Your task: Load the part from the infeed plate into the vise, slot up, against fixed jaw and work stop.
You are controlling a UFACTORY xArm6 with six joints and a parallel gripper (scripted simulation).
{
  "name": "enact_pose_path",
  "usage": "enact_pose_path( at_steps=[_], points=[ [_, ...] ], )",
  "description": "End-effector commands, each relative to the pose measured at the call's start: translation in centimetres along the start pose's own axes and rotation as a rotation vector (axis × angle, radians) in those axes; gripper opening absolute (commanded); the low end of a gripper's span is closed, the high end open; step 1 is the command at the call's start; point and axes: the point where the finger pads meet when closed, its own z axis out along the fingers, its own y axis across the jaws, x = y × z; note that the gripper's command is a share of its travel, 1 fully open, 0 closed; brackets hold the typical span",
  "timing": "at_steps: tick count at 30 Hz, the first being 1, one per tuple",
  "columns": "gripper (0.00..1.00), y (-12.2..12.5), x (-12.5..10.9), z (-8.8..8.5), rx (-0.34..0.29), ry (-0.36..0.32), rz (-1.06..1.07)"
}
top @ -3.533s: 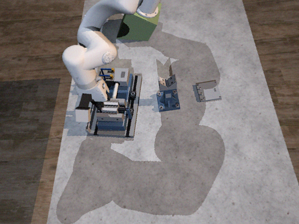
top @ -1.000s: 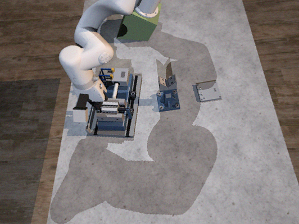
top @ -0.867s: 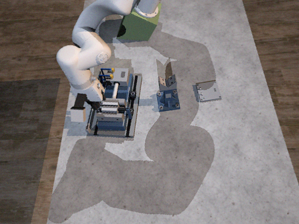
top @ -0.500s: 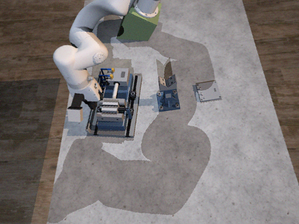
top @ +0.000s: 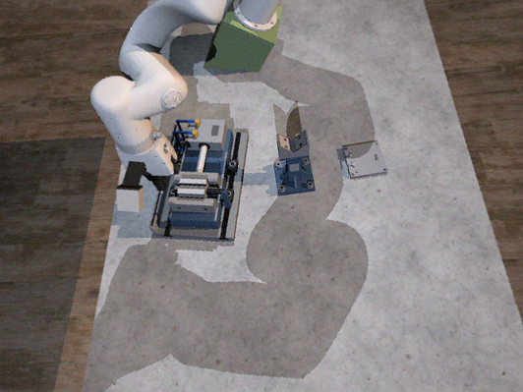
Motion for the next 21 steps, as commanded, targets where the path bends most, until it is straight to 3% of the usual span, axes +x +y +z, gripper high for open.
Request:
enact_pose_path(
  at_steps=[1, 21],
  points=[
    [0.00, 0.0, 0.1, -0.7, -0.002, 0.003, -0.001],
    [0.00, 0.0, 0.1, -4.8, -0.002, 0.003, -0.001]
  ],
)
